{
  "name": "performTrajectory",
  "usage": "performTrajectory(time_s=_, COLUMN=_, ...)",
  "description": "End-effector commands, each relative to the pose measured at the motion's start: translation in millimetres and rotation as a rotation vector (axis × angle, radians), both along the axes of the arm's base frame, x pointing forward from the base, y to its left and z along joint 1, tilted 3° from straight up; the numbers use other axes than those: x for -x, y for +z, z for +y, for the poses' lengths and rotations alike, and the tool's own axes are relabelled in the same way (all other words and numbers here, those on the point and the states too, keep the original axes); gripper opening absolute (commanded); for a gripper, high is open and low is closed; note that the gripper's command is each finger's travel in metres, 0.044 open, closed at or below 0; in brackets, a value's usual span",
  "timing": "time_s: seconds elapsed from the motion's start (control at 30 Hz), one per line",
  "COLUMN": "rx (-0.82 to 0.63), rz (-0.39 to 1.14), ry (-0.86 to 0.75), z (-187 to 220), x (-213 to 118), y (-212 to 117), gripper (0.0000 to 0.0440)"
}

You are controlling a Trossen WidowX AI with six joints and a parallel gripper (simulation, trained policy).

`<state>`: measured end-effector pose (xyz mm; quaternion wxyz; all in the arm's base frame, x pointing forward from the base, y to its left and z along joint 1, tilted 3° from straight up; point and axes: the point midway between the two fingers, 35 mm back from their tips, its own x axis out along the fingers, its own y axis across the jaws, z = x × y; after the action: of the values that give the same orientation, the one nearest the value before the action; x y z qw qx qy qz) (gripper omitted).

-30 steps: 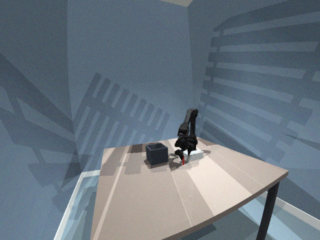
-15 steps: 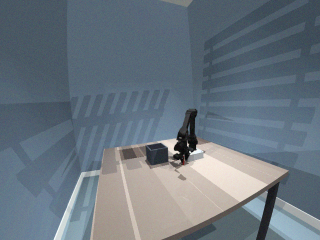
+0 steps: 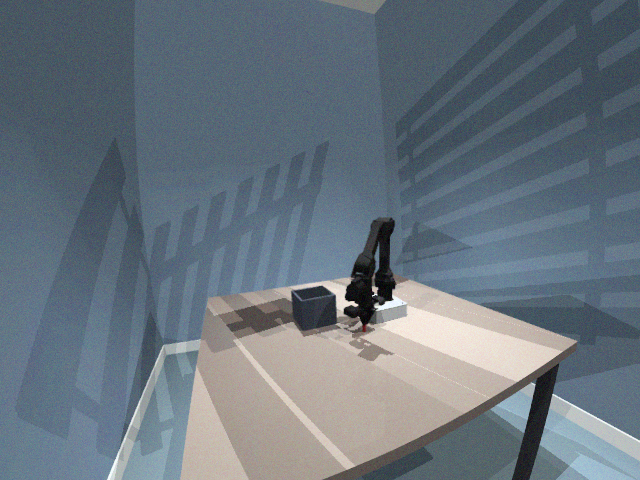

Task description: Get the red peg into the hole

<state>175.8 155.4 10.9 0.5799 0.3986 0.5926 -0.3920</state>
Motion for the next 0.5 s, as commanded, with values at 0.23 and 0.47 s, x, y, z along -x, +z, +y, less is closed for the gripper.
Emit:
performTrajectory(time_s=0.23, rx=-0.100, rz=-0.065, ry=-0.036, z=14, x=-18, y=33, gripper=0.0000)
performTrajectory(time_s=0.47, rx=-0.148, rz=-0.121, ry=-0.039, z=17, x=-33, y=60, gripper=0.0000)
